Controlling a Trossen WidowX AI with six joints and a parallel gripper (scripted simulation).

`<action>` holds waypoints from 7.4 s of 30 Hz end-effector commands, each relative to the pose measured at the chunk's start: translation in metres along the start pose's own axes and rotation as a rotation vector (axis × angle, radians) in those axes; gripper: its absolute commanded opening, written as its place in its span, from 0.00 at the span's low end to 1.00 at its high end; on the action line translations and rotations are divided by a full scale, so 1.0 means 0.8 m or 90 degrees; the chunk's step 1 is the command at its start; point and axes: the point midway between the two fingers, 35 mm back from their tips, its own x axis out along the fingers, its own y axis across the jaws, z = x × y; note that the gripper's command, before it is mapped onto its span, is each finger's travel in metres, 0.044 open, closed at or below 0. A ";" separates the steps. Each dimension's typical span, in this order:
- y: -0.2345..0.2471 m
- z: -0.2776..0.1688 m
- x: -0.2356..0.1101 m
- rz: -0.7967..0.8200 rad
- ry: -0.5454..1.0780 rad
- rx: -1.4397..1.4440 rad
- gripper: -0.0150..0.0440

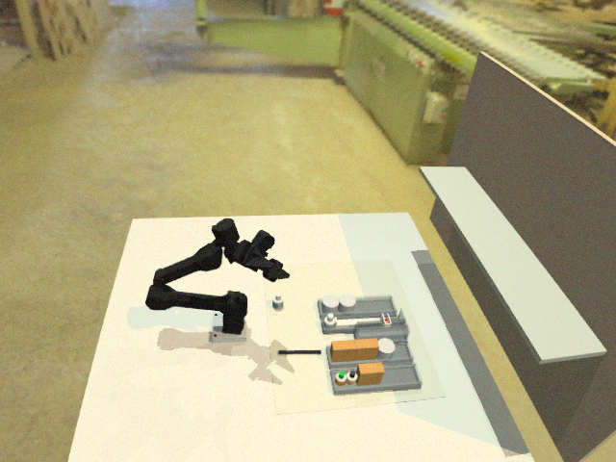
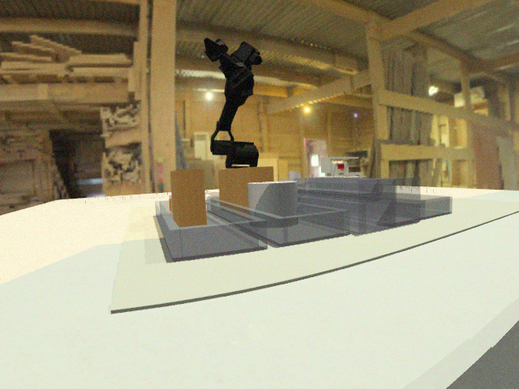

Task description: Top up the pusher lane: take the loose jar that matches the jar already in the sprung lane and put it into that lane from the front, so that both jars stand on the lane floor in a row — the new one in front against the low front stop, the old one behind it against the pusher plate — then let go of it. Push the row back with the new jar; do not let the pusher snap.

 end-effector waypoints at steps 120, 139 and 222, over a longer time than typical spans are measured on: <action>0.328 0.020 -0.180 0.867 0.734 0.051 0.25; 0.373 0.006 -0.094 0.841 0.760 0.068 0.25; 0.447 -0.044 0.006 0.857 0.734 0.064 0.25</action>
